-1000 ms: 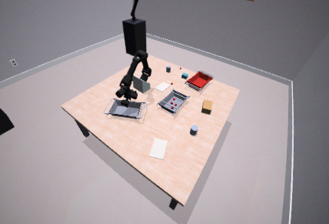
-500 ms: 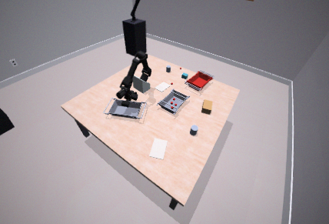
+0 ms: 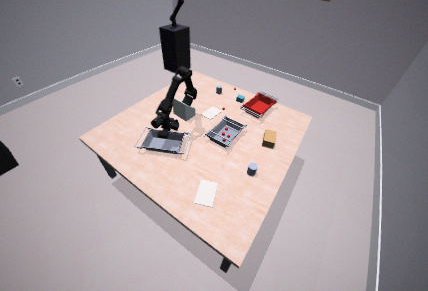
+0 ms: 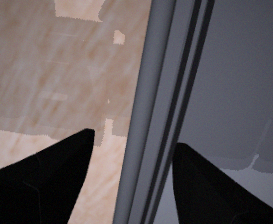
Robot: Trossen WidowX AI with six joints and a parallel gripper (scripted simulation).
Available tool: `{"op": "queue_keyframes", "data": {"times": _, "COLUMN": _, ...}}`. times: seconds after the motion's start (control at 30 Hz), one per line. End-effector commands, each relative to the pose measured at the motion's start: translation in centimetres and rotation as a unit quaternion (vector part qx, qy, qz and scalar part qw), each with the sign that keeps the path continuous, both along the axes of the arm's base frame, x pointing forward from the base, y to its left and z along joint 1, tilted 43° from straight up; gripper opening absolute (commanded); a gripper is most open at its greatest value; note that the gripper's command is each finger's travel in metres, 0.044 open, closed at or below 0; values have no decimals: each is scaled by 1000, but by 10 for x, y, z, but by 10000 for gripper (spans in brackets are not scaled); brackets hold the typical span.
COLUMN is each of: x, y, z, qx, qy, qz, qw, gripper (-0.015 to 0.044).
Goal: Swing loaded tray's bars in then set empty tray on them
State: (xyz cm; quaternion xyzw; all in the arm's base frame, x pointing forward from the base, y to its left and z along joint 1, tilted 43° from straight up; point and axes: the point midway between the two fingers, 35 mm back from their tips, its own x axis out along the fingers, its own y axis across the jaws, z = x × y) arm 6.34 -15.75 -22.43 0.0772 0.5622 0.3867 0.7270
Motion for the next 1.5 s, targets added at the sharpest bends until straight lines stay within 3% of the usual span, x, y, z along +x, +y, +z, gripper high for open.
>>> {"op": "queue_keyframes", "data": {"times": 0.0, "x": 0, "y": 2, "z": 1, "qx": 4, "qy": 2, "qz": -2, "qw": 1000, "gripper": 155}}
{"op": "queue_keyframes", "data": {"times": 0.77, "x": -1, "y": -7, "z": 8, "qx": 3, "qy": 2, "qz": -2, "qw": 1000, "gripper": 1}}
{"op": "queue_keyframes", "data": {"times": 1.1, "x": -6, "y": -51, "z": 60, "qx": 3, "qy": 2, "qz": -2, "qw": 1000, "gripper": 0}}
{"op": "queue_keyframes", "data": {"times": 1.47, "x": -6, "y": -51, "z": 61, "qx": 3, "qy": 2, "qz": -2, "qw": 1000, "gripper": 0}}
